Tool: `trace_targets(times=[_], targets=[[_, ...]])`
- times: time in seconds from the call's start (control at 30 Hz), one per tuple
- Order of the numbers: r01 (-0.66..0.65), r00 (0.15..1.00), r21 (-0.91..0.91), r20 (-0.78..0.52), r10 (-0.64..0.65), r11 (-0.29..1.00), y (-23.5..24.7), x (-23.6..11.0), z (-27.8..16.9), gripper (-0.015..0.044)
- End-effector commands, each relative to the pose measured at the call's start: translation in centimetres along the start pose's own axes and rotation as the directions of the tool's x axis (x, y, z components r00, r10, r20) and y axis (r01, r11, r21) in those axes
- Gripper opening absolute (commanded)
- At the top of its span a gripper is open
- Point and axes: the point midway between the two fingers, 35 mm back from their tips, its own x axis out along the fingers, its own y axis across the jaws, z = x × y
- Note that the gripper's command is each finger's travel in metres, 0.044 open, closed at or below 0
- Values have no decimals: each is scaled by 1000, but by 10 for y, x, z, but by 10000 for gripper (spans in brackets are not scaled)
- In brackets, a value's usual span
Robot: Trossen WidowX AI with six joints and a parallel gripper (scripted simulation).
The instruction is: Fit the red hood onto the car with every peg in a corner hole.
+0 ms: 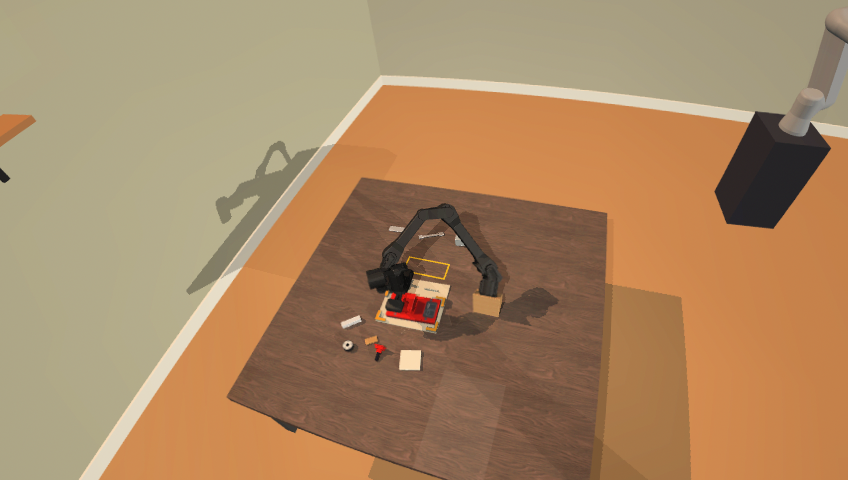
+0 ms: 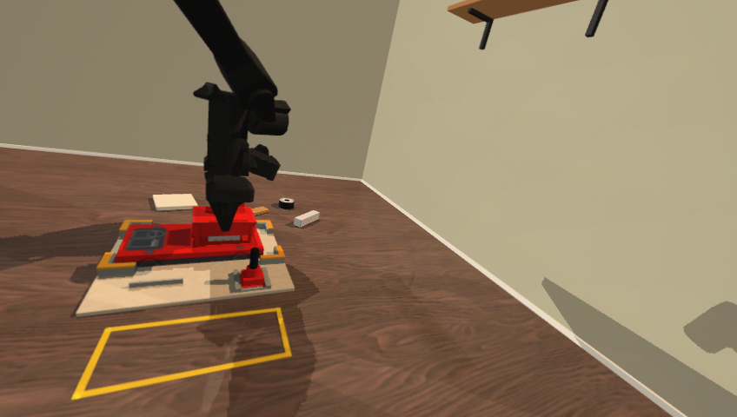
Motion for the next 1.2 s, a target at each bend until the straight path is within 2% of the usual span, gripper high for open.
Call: trace_targets(times=[0.0, 1.17], targets=[[-4, 1000, 6, 2, 4, 1000, 0, 0, 1, 0], [-3, 1000, 6, 4, 3, 1000, 0, 13, 1, 0]])
